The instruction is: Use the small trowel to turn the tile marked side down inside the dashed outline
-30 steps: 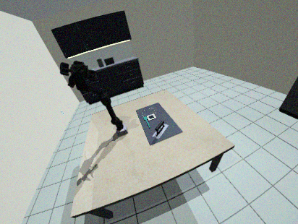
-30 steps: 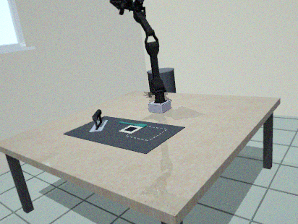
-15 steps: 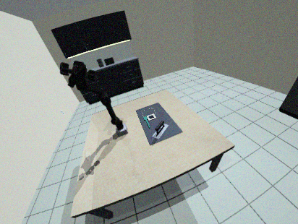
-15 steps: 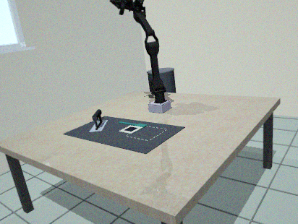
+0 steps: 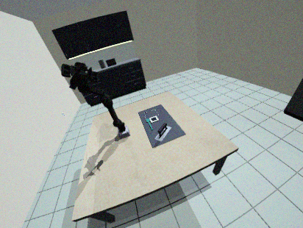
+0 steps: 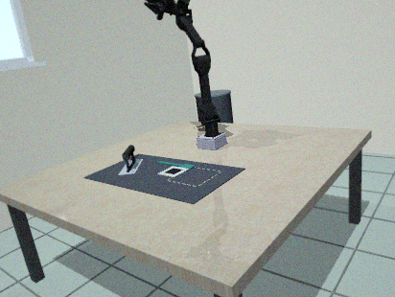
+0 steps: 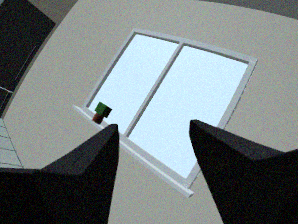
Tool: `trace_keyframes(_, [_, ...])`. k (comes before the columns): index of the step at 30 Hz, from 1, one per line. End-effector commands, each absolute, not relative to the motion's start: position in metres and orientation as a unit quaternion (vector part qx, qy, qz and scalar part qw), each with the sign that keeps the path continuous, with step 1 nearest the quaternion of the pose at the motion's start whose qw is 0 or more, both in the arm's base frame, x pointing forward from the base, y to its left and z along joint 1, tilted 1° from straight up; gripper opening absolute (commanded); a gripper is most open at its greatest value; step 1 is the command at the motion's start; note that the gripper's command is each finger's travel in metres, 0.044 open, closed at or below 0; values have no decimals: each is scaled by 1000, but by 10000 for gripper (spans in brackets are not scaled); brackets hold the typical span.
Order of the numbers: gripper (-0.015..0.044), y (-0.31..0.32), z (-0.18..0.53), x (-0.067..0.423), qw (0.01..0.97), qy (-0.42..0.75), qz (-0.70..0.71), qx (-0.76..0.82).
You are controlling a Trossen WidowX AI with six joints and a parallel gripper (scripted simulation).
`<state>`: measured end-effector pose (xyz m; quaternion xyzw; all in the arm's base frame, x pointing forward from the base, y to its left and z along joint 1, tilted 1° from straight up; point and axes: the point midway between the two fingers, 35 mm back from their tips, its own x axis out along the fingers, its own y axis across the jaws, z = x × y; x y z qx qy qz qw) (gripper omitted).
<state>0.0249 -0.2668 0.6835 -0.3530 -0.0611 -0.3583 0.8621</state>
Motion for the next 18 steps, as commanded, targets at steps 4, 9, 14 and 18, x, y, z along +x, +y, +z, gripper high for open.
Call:
trace_keyframes(4, [270, -297, 673, 31, 872, -79, -358, -325])
trace_keyframes(9, [270, -319, 663, 39, 880, -89, -358, -301])
trace_keyframes(14, [270, -341, 651, 50, 887, -93, -358, -275])
trace_keyframes(18, [270, -356, 640, 62, 893, -93, -357, -259])
